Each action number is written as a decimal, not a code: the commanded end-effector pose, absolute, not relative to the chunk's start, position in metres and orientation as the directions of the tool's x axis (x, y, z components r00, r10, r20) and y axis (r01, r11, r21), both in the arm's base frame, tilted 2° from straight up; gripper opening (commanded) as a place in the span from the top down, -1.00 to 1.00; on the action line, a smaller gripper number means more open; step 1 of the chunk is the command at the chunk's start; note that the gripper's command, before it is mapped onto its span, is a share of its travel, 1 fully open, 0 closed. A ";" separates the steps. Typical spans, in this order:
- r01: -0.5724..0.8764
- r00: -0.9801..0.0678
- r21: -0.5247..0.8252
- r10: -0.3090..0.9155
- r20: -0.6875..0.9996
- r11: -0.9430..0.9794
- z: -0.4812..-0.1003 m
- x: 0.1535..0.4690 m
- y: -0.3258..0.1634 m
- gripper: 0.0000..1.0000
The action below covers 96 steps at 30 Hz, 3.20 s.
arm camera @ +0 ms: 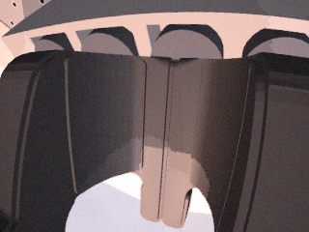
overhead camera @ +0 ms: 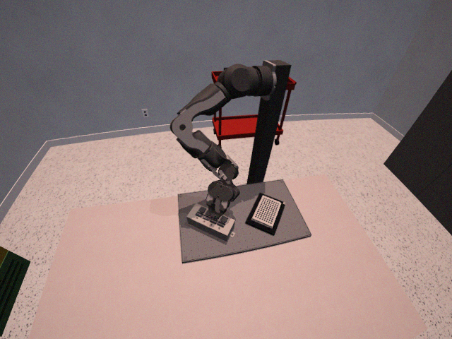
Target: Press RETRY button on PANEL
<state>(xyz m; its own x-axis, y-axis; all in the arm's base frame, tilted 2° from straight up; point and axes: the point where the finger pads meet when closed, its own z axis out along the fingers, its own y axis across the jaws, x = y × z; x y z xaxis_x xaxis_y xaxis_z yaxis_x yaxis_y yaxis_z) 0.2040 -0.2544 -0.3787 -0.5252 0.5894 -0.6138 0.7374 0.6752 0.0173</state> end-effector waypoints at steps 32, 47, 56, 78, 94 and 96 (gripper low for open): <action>0.741 -0.519 0.018 0.589 -0.619 0.671 -0.370 0.204 -0.257 1.00; 0.739 -0.519 0.021 0.589 -0.619 0.673 -0.368 0.207 -0.257 1.00; 0.737 -0.521 0.025 0.591 -0.616 0.676 -0.374 0.206 -0.255 1.00; 0.737 -0.519 0.027 0.590 -0.618 0.676 -0.379 0.205 -0.254 1.00; 0.738 -0.517 0.028 0.592 -0.618 0.674 -0.384 0.205 -0.254 1.00; 0.738 -0.517 0.028 0.592 -0.618 0.674 -0.384 0.205 -0.254 1.00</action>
